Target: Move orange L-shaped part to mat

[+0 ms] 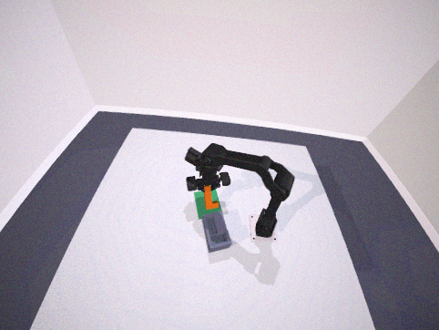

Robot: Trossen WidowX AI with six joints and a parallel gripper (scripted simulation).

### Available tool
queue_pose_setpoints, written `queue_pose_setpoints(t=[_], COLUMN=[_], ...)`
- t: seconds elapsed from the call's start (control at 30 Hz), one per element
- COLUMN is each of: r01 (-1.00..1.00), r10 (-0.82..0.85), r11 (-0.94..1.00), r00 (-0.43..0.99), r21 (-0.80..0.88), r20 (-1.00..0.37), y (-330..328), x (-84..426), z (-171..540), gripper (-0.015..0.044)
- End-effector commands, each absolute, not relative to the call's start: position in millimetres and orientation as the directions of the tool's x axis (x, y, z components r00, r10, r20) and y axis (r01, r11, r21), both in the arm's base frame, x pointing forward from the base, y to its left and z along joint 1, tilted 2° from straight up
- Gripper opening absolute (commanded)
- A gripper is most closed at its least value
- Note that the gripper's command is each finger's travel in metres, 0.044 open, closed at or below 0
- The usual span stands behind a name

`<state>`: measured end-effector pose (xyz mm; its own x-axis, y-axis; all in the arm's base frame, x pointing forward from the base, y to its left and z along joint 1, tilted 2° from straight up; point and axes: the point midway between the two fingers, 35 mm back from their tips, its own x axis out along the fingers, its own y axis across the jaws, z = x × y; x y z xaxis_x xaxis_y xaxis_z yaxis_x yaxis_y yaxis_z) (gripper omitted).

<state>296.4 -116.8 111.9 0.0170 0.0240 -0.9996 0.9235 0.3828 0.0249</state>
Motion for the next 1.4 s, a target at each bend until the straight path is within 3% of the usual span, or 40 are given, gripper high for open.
queue_pose_setpoints(t=[0.0, 1.03, 1.37], r01=[0.922, 0.923, 0.923], r10=[0.021, 0.026, 0.026], r11=[0.386, 0.384, 0.384], r00=[0.008, 0.011, 0.011], r21=[0.016, 0.020, 0.020], r20=[-1.000, -1.000, -1.000], y=[-116.6, -115.8, -116.0], x=[294.4, 294.7, 295.0], z=[102.6, 98.9, 100.9], gripper=[0.0000, 0.0000, 0.0263])
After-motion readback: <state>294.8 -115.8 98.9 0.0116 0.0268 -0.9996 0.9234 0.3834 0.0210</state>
